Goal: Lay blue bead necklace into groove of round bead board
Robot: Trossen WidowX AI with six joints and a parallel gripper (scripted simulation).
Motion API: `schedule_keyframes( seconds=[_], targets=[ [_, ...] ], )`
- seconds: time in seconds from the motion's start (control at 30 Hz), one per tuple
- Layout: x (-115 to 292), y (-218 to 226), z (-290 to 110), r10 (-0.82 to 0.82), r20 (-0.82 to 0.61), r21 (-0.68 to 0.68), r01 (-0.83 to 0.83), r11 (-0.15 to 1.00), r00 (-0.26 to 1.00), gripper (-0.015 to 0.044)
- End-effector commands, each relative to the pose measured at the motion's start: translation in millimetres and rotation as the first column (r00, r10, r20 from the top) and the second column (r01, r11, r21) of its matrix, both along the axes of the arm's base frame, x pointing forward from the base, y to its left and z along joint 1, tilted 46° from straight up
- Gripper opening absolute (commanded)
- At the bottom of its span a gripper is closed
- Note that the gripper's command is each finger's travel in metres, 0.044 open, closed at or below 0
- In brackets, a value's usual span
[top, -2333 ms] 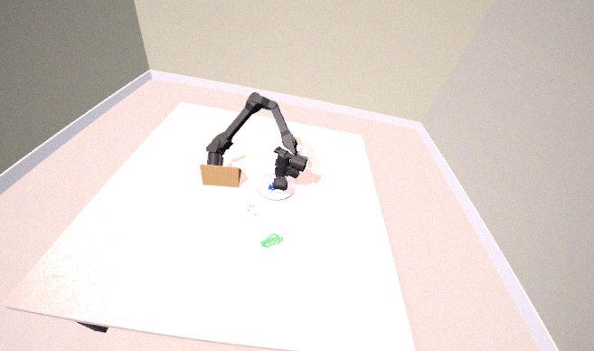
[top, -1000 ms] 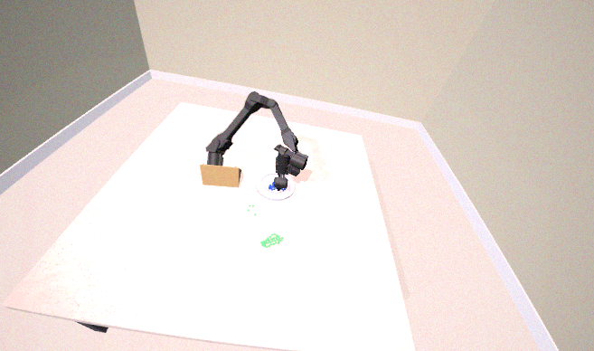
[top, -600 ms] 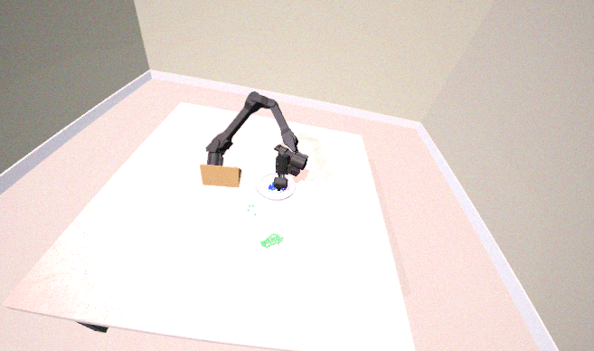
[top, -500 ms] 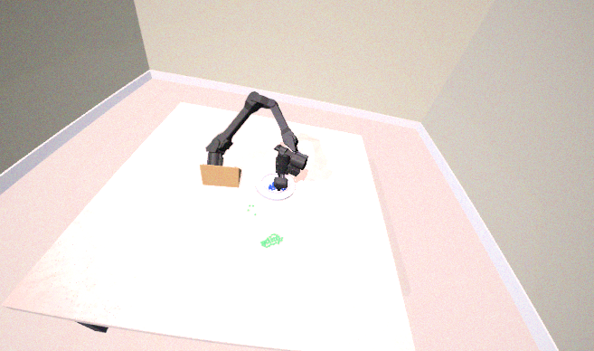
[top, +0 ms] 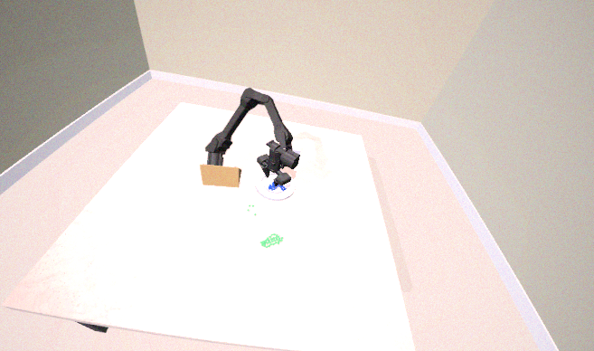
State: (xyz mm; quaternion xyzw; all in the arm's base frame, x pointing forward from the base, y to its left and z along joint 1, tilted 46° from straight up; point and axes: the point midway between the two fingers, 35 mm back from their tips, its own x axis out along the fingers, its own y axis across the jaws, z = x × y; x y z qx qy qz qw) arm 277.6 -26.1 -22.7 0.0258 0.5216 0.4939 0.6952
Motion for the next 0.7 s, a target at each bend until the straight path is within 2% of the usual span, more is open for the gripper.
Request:
schedule_keyframes(
  seconds=[0.0,0.67],
  targets=[
    [-3,-2,1,0.039,0.038,-0.001,-0.039,0.999,0.999,0.031],
    [-3,13,-14,0.038,0.041,-0.004,-0.038,0.999,0.998,0.031]
  ],
)
